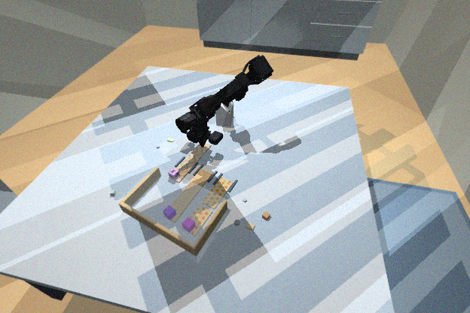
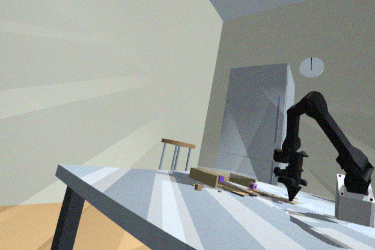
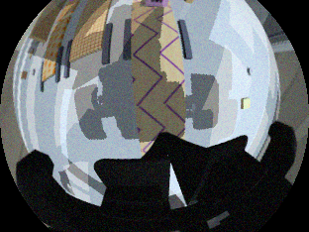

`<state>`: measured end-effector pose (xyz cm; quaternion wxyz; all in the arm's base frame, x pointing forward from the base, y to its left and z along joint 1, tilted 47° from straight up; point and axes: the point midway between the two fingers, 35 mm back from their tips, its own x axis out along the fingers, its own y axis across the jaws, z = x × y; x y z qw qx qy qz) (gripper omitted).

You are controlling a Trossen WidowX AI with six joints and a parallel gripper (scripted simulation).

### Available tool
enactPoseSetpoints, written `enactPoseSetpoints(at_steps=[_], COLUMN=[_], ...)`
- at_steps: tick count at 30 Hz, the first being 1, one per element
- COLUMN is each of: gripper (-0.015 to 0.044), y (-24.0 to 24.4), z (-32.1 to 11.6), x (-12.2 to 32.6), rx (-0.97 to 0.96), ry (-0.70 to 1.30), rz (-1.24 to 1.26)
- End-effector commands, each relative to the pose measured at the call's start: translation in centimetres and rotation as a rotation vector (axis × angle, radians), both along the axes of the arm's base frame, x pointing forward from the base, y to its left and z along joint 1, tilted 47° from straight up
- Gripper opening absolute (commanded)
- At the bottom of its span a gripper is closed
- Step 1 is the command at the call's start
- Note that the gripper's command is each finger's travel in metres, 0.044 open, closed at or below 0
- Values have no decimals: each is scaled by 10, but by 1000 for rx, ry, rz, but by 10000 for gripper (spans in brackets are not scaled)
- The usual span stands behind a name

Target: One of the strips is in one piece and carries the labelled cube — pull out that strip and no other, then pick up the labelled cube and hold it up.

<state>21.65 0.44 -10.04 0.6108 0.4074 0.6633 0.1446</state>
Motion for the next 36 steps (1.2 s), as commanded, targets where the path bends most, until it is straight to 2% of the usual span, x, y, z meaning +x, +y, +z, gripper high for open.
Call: enactPoseSetpoints(at_steps=[1,14,36], gripper=[0,0,0], y=[8,13,13], z=[0,4,4], x=[-14,-31,-32], rx=[10,10,10], ry=[25,26,26], rz=[14,14,14])
